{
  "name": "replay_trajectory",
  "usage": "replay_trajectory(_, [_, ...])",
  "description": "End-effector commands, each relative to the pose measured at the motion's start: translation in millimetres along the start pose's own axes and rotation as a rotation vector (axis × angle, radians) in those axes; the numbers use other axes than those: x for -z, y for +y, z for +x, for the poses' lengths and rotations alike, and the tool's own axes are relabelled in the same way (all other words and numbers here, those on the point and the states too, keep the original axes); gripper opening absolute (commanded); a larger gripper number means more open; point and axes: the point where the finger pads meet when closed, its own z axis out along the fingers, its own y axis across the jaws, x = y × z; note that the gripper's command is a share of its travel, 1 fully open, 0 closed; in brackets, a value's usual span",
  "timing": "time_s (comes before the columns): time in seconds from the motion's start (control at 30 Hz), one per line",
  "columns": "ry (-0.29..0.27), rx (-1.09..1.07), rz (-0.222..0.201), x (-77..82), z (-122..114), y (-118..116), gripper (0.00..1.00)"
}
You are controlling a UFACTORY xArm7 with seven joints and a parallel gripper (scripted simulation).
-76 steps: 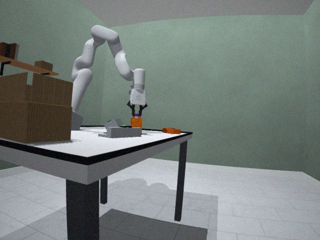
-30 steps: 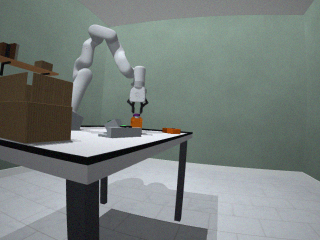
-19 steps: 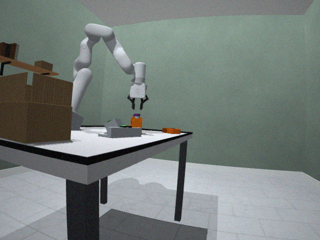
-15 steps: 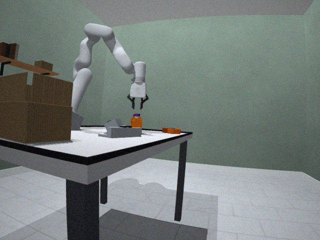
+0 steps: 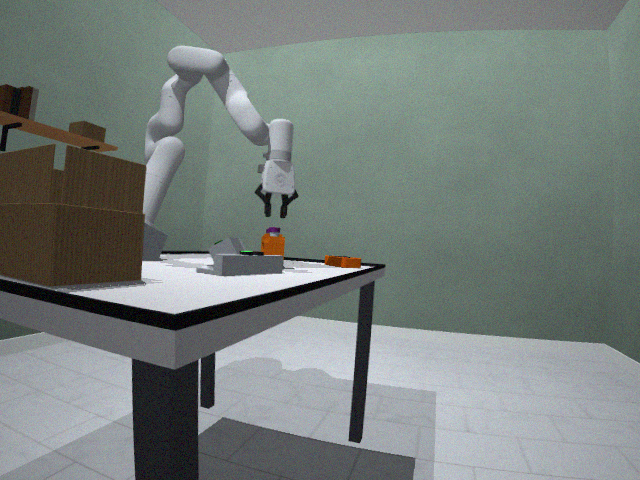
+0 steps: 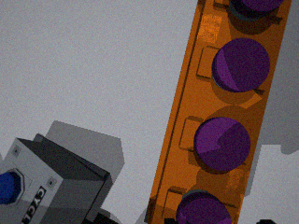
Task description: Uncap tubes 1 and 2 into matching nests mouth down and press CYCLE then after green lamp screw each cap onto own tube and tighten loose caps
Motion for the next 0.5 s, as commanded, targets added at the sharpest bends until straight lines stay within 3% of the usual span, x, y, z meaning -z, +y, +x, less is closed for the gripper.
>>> replay_trajectory(0.0, [0.011, 0.011, -0.002, -7.5, -1, 1, 0.46])
replay_trajectory(0.23, [0.011, 0.011, -0.002, -28.6, -1, 1, 0.46])
replay_trajectory(0.47, [0.011, 0.011, -0.002, -34.1, -1, 1, 0.46])
